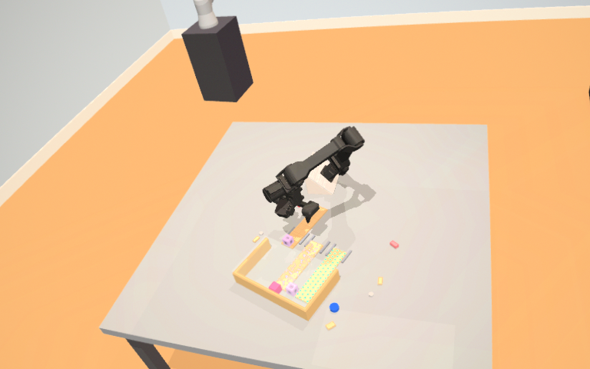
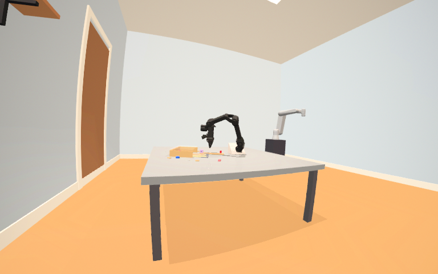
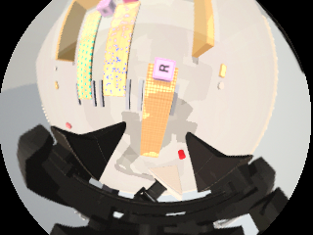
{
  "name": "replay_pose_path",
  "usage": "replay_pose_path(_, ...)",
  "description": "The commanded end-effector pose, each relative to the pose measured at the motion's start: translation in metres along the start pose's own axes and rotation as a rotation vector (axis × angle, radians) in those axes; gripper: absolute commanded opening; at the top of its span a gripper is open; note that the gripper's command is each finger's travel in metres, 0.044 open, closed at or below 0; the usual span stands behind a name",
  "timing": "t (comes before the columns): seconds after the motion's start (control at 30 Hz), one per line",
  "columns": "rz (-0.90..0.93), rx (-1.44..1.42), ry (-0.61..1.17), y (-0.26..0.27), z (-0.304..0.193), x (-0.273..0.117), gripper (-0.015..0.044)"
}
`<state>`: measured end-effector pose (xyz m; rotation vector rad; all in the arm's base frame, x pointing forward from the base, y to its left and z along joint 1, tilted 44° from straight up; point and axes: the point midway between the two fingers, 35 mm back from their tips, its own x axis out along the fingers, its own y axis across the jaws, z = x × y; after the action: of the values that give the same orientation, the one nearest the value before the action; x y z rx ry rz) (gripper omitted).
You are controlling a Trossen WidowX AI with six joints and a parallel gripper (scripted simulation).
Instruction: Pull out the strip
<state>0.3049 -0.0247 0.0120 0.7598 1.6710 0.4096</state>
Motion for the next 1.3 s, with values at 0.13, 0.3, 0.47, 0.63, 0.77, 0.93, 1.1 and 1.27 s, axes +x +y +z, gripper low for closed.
replay_pose_path(0.13,0.004,0.004,0.002,0.001,0.032,-0.003,0.0440)
replay_pose_path(0.3,0.004,0.003,0.001,0.002,0.054,-0.005,0.0440)
replay_pose_path(0.47,0.004,0.002,0.000,0.004,0.076,-0.006,0.0440)
replay_pose_path(0.63,0.004,0.002,0.000,0.005,0.084,-0.004,0.0387)
replay_pose_path(0.77,0.004,0.002,-0.001,0.005,0.085,0.002,0.0282)
replay_pose_path(0.93,0.004,0.002,-0.001,0.005,0.085,0.010,0.0250)
replay_pose_path(1.1,0.005,0.002,-0.001,0.005,0.085,0.018,0.0250)
replay_pose_path(1.27,0.005,0.002,-0.001,0.005,0.085,0.026,0.0250)
